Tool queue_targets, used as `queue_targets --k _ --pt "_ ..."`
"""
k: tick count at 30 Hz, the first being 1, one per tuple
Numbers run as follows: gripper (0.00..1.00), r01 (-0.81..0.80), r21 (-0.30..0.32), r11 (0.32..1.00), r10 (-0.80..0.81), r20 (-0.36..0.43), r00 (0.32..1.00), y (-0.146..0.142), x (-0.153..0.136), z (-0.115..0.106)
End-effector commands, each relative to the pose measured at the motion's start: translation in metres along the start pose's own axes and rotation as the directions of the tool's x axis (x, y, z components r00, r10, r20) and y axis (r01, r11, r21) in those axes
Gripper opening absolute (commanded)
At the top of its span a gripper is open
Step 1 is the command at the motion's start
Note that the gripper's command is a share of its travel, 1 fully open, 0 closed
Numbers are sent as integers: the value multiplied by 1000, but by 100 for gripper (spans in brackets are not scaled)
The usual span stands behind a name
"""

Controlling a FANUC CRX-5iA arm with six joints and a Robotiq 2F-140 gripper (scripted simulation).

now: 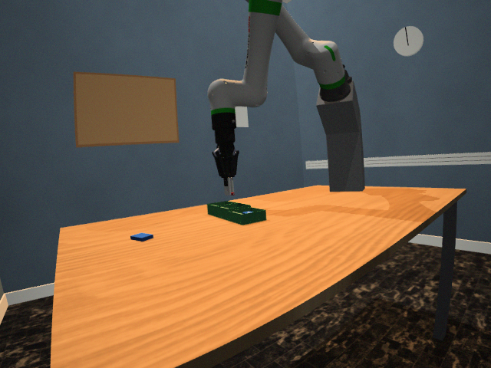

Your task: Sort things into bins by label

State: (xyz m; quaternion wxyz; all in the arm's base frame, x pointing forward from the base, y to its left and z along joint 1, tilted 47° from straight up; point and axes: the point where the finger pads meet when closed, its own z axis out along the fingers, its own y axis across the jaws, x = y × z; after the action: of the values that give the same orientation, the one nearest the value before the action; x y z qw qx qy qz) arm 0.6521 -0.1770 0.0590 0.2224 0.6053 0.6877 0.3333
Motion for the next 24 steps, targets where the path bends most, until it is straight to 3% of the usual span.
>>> queue_targets --k 1,21,24 --pt "12 -1 1 1000 1 2 1000 13 21 0" --pt "12 -1 1 1000 1 2 1000 71 112 0" --pt "12 -1 1 1000 1 2 1000 72 114 0"
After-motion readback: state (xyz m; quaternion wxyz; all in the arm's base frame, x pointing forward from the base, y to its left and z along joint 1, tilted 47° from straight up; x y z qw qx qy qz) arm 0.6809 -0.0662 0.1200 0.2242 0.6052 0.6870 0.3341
